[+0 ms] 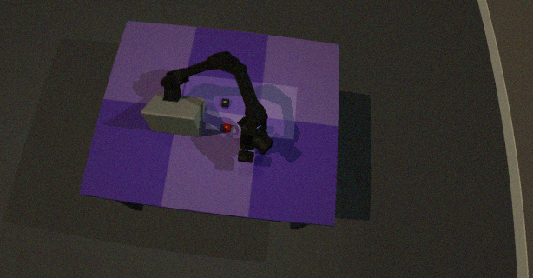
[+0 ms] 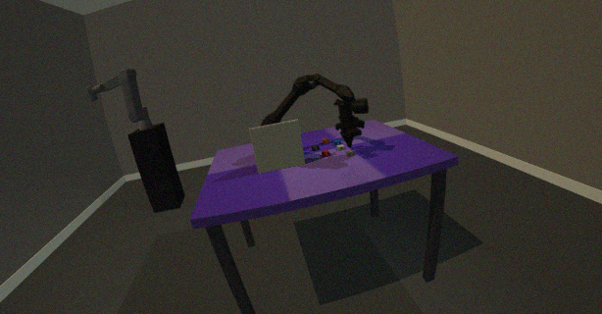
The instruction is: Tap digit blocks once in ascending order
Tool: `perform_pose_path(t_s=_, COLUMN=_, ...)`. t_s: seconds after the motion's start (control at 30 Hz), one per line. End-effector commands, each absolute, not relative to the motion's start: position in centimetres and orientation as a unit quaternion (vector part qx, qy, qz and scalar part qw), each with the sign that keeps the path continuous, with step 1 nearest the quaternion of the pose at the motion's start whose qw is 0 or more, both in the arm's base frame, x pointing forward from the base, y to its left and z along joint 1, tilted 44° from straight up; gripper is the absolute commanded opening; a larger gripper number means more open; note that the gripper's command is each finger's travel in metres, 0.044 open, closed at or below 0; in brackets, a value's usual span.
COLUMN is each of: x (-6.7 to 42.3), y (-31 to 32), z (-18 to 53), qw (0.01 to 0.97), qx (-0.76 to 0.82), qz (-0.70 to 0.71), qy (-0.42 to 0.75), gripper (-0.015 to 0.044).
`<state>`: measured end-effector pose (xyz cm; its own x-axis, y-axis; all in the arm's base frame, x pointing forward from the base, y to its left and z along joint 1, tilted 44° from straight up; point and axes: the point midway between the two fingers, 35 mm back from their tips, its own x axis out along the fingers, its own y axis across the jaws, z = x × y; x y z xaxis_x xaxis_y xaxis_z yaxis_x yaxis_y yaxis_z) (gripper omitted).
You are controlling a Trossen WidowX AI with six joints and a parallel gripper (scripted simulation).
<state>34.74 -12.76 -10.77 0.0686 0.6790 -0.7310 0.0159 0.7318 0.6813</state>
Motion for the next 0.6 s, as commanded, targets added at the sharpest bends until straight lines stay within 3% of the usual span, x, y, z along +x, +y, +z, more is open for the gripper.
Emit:
perform_pose_path(t_s=0.0, x=34.7, y=-12.2, z=-11.2, qw=0.676, qx=0.277, qz=0.245, qy=0.638, gripper=0.002)
perform_pose_path(t_s=0.57, x=34.8, y=-10.7, z=-12.8, qw=0.676, qx=0.277, qz=0.245, qy=0.638, gripper=0.002)
